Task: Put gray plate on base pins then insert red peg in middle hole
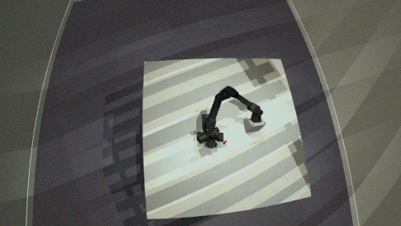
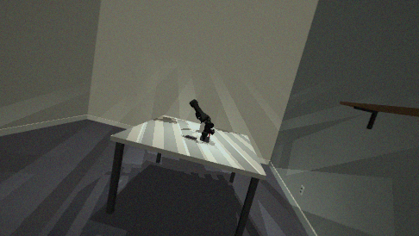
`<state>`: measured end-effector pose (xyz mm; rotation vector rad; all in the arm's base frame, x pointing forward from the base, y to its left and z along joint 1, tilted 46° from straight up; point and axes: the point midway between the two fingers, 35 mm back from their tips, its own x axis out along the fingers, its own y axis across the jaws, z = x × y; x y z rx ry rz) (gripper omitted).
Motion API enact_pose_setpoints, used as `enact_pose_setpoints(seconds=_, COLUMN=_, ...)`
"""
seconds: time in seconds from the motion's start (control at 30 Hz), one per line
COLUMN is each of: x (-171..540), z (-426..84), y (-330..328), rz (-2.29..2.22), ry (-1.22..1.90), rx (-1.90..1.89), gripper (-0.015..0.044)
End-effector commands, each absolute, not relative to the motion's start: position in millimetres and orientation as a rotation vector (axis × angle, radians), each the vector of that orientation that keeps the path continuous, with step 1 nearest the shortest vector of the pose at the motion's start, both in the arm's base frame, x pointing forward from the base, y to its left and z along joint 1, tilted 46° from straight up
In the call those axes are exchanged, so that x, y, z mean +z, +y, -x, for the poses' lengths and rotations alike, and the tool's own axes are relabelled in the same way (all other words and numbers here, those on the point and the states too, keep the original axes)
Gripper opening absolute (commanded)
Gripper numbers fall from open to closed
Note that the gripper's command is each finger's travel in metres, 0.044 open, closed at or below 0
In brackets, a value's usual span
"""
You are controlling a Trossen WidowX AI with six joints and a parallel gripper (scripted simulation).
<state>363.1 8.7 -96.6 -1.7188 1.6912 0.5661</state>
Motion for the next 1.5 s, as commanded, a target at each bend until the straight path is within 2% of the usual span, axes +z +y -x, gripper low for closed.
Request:
enact_pose_setpoints(seconds=0.0, x=-102, z=-362, y=3, rz=1.727, ry=1.697, rx=0.568, gripper=0.044)
enact_pose_setpoints(seconds=0.03, x=-102, z=-362, y=3, rz=1.727, ry=1.697, rx=0.568, gripper=0.044)
enact_pose_setpoints(seconds=0.4, x=-102, z=-362, y=3, rz=1.727, ry=1.697, rx=0.568, gripper=0.0151)
enact_pose_setpoints(seconds=0.63, x=-102, z=-362, y=3, rz=1.727, ry=1.697, rx=0.568, gripper=0.0105)
enact_pose_setpoints(seconds=0.77, x=-100, z=-363, y=6, rz=1.727, ry=1.696, rx=0.569, gripper=0.0)
enact_pose_setpoints(seconds=1.47, x=-60, z=-365, y=57, rz=1.721, ry=1.689, rx=0.579, gripper=0.0)
